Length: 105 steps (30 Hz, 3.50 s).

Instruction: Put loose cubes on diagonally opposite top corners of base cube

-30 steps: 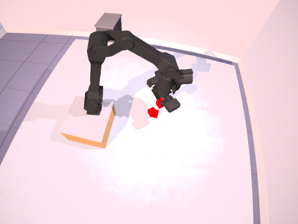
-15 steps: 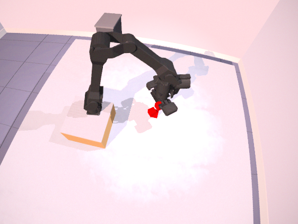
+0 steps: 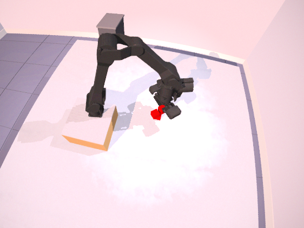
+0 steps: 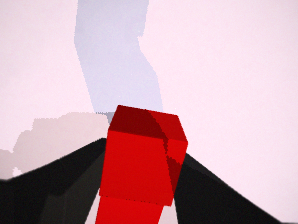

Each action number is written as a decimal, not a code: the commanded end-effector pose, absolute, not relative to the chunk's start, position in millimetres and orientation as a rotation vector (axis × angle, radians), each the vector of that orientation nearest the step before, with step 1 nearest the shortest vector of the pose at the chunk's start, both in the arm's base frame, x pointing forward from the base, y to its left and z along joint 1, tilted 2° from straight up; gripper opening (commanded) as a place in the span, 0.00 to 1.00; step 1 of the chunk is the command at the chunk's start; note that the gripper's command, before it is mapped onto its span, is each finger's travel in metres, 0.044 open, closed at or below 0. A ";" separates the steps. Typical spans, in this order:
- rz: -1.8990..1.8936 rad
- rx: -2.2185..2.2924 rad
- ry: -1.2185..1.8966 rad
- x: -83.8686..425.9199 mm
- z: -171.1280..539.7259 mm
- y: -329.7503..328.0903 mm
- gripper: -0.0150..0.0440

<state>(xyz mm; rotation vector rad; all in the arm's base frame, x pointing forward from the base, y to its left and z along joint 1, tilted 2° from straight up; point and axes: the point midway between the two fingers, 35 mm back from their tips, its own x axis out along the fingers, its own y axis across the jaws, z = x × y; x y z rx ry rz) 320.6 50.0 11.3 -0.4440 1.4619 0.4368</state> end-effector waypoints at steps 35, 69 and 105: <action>0.444 -0.477 1.466 320.3 -0.3 49.6 0.60; 0.445 -0.469 1.467 317.6 46.1 50.6 0.60; 0.448 -0.471 1.473 314.1 74.5 50.3 0.93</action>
